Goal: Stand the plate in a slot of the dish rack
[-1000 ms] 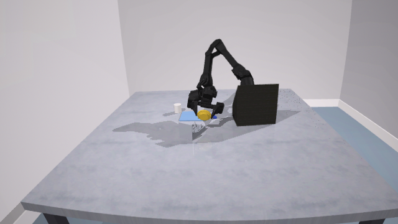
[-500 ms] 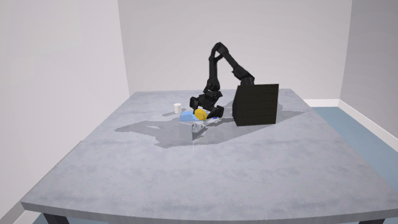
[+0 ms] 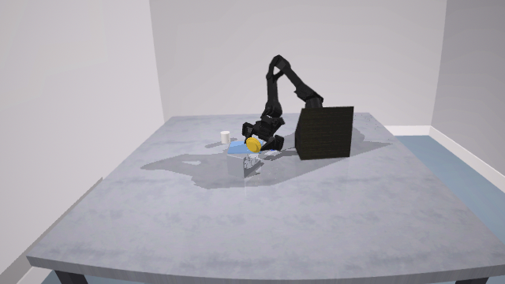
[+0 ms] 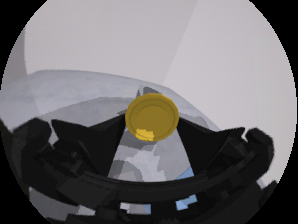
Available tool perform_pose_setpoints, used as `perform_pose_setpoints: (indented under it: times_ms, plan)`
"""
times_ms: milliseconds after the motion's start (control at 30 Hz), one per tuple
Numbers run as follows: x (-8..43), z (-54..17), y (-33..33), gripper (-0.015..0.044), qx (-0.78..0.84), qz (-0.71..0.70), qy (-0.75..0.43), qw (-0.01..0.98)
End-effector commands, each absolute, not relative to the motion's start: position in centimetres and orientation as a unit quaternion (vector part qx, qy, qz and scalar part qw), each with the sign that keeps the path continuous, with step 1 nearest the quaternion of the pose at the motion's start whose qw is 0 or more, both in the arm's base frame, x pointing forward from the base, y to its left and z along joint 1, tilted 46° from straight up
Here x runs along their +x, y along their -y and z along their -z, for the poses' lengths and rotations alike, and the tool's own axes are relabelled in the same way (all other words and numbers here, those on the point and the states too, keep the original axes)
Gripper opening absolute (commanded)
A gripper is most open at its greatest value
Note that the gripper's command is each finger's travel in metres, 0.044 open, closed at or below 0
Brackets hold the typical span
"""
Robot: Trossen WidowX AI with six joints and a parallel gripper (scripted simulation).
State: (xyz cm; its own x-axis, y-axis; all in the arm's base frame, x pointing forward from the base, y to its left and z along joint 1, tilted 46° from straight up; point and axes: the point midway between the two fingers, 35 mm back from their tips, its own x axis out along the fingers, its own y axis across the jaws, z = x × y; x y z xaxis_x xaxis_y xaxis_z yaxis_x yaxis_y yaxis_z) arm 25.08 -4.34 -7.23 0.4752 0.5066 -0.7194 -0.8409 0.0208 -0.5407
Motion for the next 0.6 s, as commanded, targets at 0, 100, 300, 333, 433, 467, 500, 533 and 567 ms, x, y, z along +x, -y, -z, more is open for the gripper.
perform_pose_setpoints:
  times_ms: [0,100,300,333,433,467,500,533,567]
  plan:
    - [25.5,7.9,3.6,0.0,-0.5,-0.487,-0.168,0.696]
    - [25.6,8.0,3.4,0.0,-0.5,-0.487,-0.169,0.696]
    - [26.1,8.6,2.8,0.0,-0.503,-0.486,-0.167,0.695]
    - [26.2,8.7,2.7,0.0,-0.504,-0.486,-0.166,0.695]
    - [26.2,8.7,2.7,0.0,-0.504,-0.486,-0.166,0.695]
    - [26.2,8.7,2.7,0.0,-0.504,-0.486,-0.166,0.695]
    - [26.2,8.7,2.7,0.0,-0.504,-0.486,-0.166,0.695]
    - [26.2,8.8,2.6,0.0,-0.504,-0.486,-0.166,0.694]
    - [26.4,8.9,2.5,0.0,-0.505,-0.486,-0.166,0.694]
